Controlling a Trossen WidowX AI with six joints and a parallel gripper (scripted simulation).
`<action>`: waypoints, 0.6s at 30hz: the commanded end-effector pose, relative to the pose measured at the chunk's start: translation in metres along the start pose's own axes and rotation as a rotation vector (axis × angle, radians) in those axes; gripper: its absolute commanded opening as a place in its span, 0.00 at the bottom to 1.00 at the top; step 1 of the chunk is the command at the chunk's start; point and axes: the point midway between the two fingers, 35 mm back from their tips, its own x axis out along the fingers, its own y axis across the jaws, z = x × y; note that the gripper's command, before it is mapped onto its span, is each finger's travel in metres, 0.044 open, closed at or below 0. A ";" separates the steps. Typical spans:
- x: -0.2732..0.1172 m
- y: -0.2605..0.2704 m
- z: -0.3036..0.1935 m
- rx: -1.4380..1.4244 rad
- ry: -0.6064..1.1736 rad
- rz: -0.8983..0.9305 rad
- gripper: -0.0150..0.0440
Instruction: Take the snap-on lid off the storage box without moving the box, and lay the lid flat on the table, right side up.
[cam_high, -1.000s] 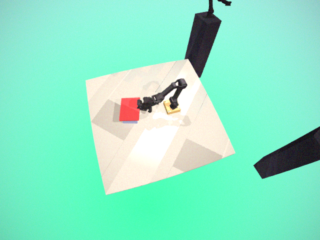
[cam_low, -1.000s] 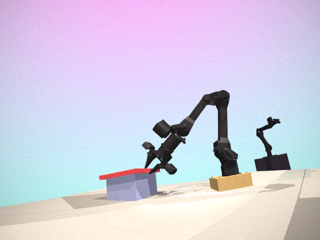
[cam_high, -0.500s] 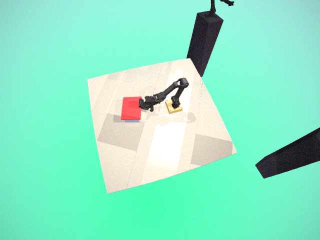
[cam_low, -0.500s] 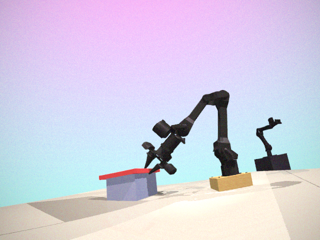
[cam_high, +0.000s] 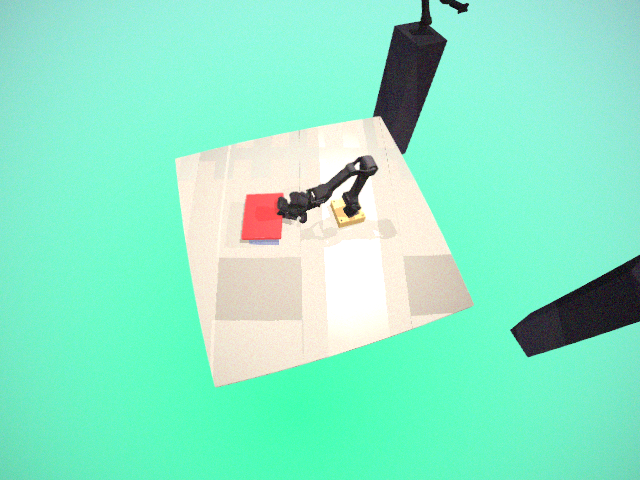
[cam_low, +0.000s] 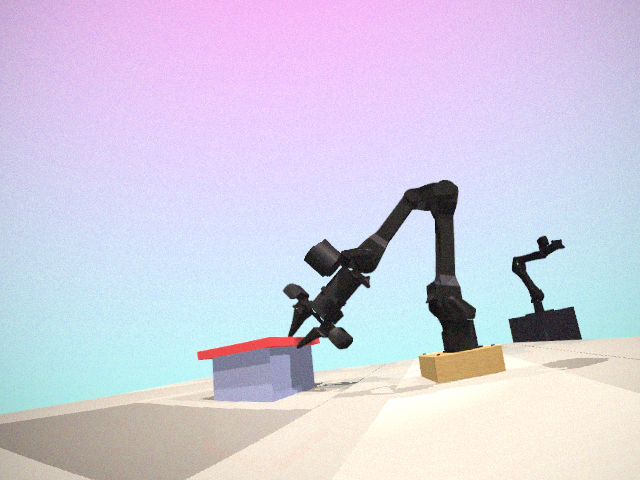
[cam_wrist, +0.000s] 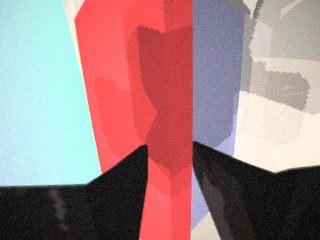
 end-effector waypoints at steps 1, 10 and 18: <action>0.001 0.000 0.000 -0.002 0.000 -0.002 0.25; 0.002 0.001 0.000 -0.002 0.000 -0.002 0.25; 0.002 0.001 0.000 -0.002 0.000 -0.002 0.25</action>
